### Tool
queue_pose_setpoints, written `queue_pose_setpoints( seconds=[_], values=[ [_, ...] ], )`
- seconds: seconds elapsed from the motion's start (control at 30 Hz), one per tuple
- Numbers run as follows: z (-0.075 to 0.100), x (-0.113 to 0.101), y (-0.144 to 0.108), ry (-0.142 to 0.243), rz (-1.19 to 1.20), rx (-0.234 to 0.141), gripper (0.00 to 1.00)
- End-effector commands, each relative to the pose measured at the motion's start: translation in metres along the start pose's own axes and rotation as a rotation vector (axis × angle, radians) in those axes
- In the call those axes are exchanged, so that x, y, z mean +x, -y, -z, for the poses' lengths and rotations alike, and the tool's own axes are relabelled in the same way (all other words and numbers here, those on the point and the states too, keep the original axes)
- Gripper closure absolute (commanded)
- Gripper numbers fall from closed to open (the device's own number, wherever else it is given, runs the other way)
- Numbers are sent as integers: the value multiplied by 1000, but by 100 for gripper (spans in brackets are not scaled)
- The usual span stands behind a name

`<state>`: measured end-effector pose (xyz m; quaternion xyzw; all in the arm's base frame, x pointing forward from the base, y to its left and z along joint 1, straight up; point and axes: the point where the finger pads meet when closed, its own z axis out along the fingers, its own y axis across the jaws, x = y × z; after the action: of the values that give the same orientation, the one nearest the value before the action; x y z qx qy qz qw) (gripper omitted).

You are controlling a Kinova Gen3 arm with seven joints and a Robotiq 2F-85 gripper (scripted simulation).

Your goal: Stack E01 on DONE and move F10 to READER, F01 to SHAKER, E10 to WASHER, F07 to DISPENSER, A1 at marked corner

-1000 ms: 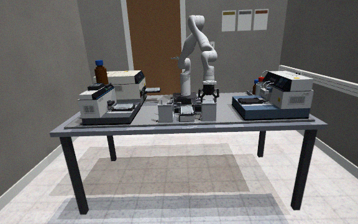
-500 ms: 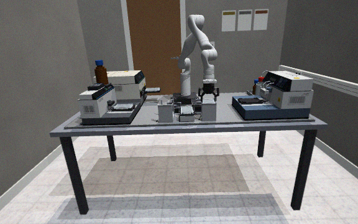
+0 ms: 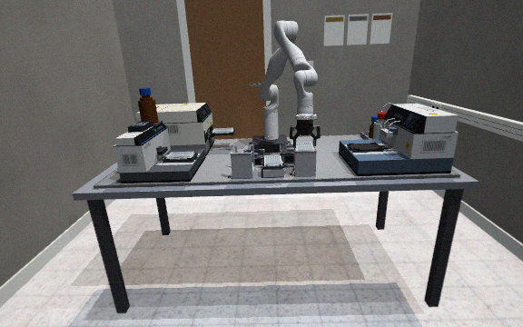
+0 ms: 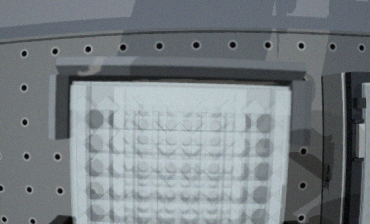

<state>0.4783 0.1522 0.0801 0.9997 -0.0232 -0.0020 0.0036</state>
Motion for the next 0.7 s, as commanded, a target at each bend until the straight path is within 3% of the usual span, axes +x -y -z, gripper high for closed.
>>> queue_pose_setpoints(
  seconds=[0.0,0.67],
  values=[
    [6,1,0,-3,-3,-1,6],
    [18,1,0,-4,-3,-2,6]
  ],
)
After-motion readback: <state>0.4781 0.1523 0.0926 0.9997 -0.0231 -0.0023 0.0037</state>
